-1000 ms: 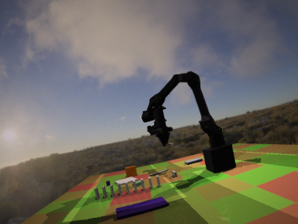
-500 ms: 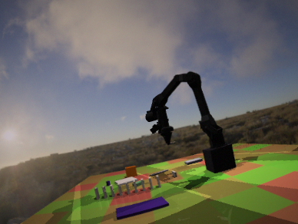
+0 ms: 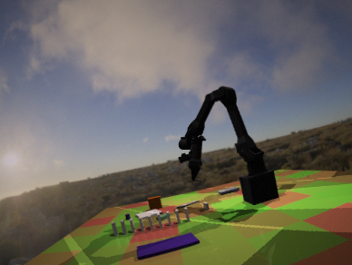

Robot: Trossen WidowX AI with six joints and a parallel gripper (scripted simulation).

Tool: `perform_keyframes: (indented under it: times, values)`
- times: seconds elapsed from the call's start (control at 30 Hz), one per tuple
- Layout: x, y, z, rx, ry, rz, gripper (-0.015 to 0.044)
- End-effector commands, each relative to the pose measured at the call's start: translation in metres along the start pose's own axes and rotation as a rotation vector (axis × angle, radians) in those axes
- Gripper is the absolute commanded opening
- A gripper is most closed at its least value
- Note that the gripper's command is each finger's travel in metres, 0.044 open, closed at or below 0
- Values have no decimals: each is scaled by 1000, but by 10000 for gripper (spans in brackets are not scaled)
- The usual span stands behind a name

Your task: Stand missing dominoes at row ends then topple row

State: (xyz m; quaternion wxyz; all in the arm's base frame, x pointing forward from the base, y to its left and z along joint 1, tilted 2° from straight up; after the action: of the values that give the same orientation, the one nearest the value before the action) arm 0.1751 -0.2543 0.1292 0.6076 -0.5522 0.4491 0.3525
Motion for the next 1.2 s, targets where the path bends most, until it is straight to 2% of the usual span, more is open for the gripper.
perform_keyframes:
  times: [0.0,0.53,1.17]
  values:
    - [9,5,-6,33,-4,-83,107]
    - [32,32,-25,144,-4,-451,107]
    - [34,73,-22,122,19,-824,107]
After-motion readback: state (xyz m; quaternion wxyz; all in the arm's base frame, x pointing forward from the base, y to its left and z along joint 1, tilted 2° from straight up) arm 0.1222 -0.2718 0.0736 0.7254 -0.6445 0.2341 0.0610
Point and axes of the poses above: the point midway between the two fingers, 35 mm back from their tips, its own x axis out along the fingers, its own z axis across the jaws, y = z × x, the point moved 7 cm from there along -x, back along the fingers, and after that the axes turned 5 degrees about -x, right-handed, at the moved point
